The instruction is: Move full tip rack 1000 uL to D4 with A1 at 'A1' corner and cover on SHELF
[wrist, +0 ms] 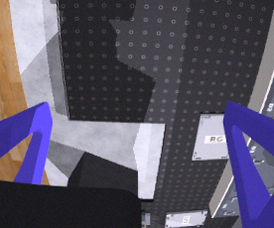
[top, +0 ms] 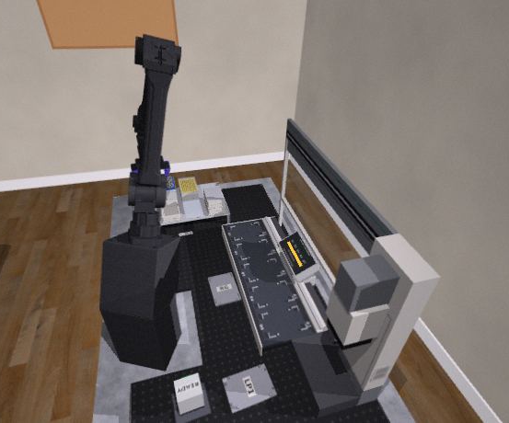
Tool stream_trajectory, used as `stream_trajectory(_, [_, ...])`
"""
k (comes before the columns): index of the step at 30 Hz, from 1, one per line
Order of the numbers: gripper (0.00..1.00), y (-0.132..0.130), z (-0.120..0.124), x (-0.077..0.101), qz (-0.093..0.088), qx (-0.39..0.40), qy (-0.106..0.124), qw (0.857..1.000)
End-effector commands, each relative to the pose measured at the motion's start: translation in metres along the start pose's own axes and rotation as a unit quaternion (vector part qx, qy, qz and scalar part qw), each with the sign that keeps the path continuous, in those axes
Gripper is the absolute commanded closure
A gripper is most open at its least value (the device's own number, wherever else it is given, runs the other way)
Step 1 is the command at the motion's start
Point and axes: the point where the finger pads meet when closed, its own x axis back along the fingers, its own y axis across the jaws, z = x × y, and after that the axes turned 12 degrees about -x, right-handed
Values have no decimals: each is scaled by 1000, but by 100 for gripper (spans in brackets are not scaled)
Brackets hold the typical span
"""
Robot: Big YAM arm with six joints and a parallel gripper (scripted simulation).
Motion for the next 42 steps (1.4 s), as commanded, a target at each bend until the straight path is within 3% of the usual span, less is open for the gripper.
stream_trajectory(1, [0,22,-12,8,-10,-19,-21,1000])
stream_trajectory(6, [0,39,-16,10,-11,-20,-25,999])
stream_trajectory(7, [0,43,-22,21,-16,-25,-40,999])
stream_trajectory(12, [0,69,-8,10,-12,-19,-22,1000])
stream_trajectory(15, [0,71,0,9,-11,-18,-17,1000])
stream_trajectory(16, [0,70,-7,19,-16,-23,-31,999])
stream_trajectory(19, [0,60,-10,16,-11,-34,-30,999])
stream_trajectory(21, [0,64,-22,11,-7,-30,-17,999])
stream_trajectory(23, [0,64,-22,11,-7,-30,-17,999])
stream_trajectory(38, [0,75,-97,13,-8,-19,-18,1000])
stream_trajectory(40, [0,75,-97,13,-8,-19,-18,1000])
stream_trajectory(41, [0,74,-105,21,-10,-22,-26,999])
stream_trajectory(42, [0,77,-107,14,-8,-19,-19,1000])
